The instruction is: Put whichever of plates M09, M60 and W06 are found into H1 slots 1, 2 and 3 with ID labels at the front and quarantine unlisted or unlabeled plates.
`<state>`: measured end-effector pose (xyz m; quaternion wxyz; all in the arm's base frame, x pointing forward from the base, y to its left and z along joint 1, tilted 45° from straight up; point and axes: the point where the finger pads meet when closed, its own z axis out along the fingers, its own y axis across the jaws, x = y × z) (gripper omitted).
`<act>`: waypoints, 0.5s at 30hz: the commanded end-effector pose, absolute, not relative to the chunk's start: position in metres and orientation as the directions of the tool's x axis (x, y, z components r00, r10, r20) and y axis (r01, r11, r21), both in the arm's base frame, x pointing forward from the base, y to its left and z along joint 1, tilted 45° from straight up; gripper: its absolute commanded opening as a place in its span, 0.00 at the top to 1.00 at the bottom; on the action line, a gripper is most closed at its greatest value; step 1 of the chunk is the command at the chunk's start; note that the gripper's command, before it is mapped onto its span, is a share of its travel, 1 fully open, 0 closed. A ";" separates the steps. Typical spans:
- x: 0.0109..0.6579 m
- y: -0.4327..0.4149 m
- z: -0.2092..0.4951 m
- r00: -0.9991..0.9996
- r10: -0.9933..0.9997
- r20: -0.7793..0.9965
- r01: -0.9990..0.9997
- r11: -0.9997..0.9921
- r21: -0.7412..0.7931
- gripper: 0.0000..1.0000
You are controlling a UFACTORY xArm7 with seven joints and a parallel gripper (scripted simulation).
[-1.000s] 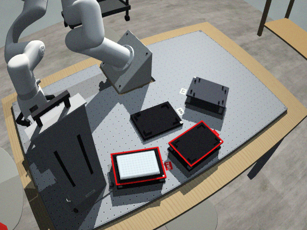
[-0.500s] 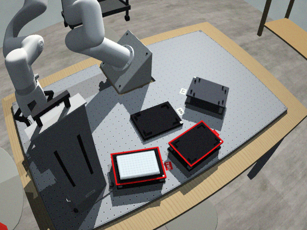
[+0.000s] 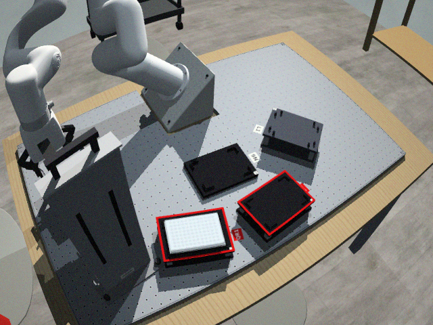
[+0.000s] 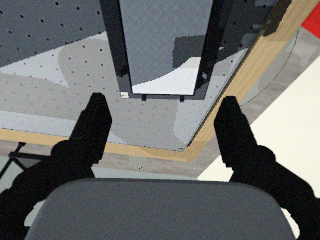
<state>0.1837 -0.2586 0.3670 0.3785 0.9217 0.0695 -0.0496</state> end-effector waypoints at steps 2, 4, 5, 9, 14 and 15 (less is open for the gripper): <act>0.184 -0.258 0.369 0.986 0.092 -0.142 0.165 -0.701 0.693 0.00; 0.184 -0.258 0.369 0.986 0.092 -0.143 0.165 -0.701 0.693 0.00; 0.184 -0.258 0.369 0.986 0.092 -0.143 0.165 -0.701 0.693 0.00; 0.184 -0.258 0.369 0.986 0.092 -0.143 0.165 -0.701 0.693 0.00; 0.184 -0.258 0.369 0.986 0.092 -0.143 0.165 -0.701 0.693 0.00; 0.185 -0.256 0.371 0.986 0.092 -0.142 0.165 -0.701 0.693 0.00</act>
